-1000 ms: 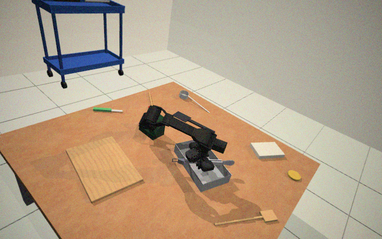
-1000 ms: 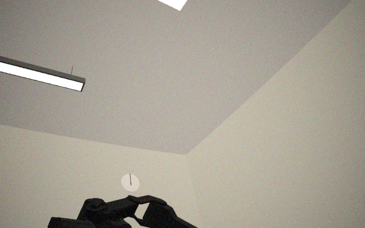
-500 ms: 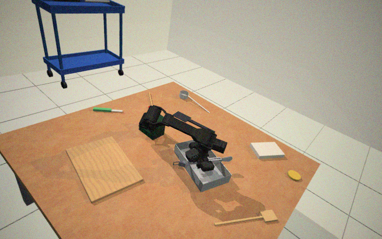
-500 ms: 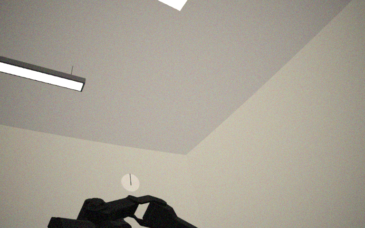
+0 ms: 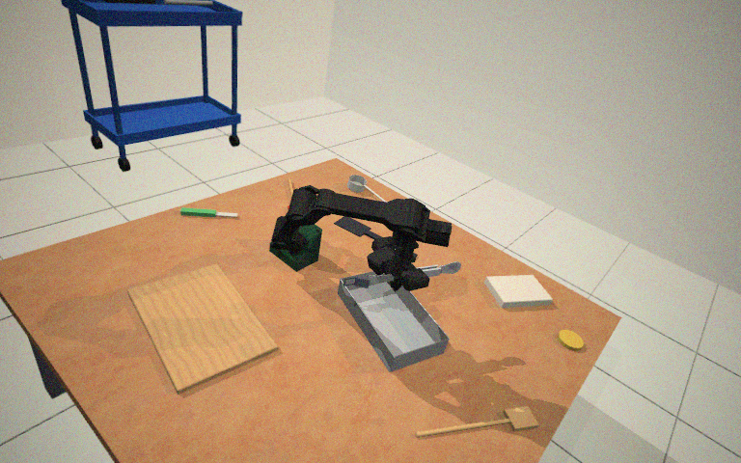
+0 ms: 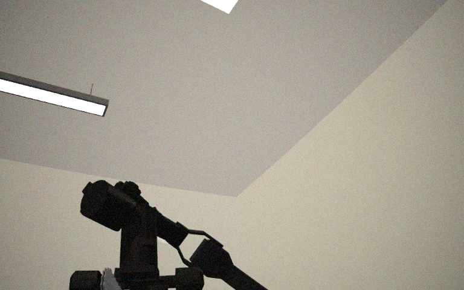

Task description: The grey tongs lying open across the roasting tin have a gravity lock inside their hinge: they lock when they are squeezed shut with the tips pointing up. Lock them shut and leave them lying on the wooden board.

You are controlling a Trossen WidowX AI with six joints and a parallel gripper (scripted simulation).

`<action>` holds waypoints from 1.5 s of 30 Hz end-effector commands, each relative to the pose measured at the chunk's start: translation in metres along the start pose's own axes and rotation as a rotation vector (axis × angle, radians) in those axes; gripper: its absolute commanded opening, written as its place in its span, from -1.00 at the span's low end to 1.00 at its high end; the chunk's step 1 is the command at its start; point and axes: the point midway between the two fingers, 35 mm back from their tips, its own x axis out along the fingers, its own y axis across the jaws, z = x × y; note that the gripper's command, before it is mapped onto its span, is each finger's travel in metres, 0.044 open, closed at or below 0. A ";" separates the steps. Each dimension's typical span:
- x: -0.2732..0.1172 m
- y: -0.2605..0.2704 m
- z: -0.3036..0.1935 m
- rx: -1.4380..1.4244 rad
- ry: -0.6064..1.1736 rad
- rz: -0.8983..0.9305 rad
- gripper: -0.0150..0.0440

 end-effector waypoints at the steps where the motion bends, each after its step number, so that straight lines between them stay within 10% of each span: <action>1: 0.000 0.001 0.001 0.006 -0.004 -0.012 -1.00; 45: -0.008 -0.003 0.222 0.672 0.010 0.031 -1.00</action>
